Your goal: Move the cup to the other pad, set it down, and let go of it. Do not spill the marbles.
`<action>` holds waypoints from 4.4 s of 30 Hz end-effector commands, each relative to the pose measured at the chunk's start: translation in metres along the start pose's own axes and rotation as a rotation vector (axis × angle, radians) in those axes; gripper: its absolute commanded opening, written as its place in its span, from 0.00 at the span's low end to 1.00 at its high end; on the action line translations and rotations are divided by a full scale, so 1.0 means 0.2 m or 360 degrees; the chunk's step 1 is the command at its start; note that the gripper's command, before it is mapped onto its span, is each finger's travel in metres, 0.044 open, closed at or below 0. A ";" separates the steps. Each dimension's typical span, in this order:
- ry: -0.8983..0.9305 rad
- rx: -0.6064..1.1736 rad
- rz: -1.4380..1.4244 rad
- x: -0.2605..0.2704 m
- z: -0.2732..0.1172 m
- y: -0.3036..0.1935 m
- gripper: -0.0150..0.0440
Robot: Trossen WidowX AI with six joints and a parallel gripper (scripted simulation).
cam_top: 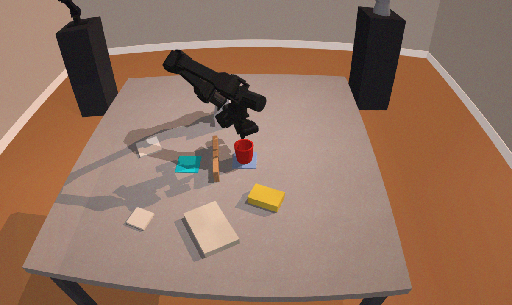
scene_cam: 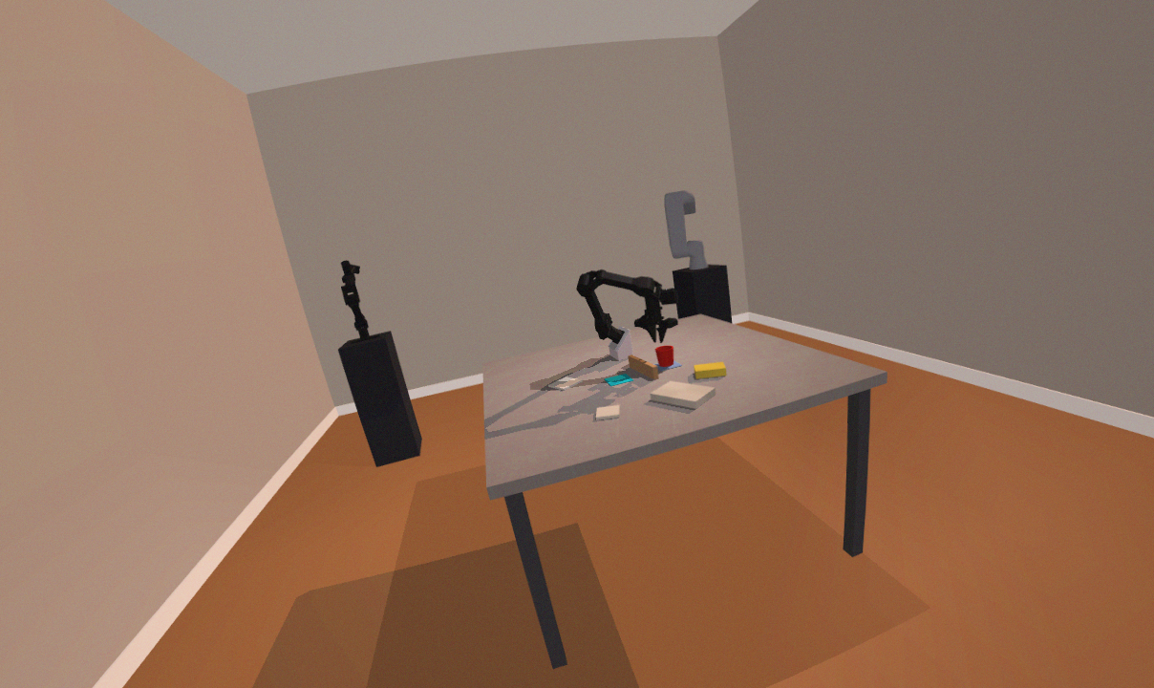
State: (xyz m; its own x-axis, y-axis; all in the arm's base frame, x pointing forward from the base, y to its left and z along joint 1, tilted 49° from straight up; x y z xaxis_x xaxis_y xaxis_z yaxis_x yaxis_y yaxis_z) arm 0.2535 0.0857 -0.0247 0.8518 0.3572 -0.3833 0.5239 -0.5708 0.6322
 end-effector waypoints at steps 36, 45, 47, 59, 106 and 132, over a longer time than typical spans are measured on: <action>-0.0016 -0.0010 -0.0005 -0.02 0.31 0.01 0.50; -0.0008 -0.0005 0.0004 -0.01 0.30 0.01 0.42; -0.0008 -0.0005 0.0004 -0.01 0.30 0.01 0.36; -0.0008 -0.0005 0.0004 -0.01 0.30 0.01 0.25; -0.0011 -0.0011 -0.0016 -0.01 -0.07 0.02 0.25; -0.0017 -0.0008 -0.0009 -0.14 -0.10 0.31 0.25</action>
State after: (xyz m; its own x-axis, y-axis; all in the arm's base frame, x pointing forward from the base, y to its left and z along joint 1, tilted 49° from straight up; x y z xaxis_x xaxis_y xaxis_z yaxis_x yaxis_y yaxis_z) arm 0.2630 0.0624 0.0348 0.8530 0.3552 -0.3824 0.5219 -0.5701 0.6346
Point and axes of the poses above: the point midway between the two fingers, 35 mm back from their tips, its own z axis out along the fingers, its own x axis across the jaws, y = z × x, the point moved 1 cm from there along -z, back along the fingers, and after that the axes turned 7 degrees about -z, right-handed, at the moved point
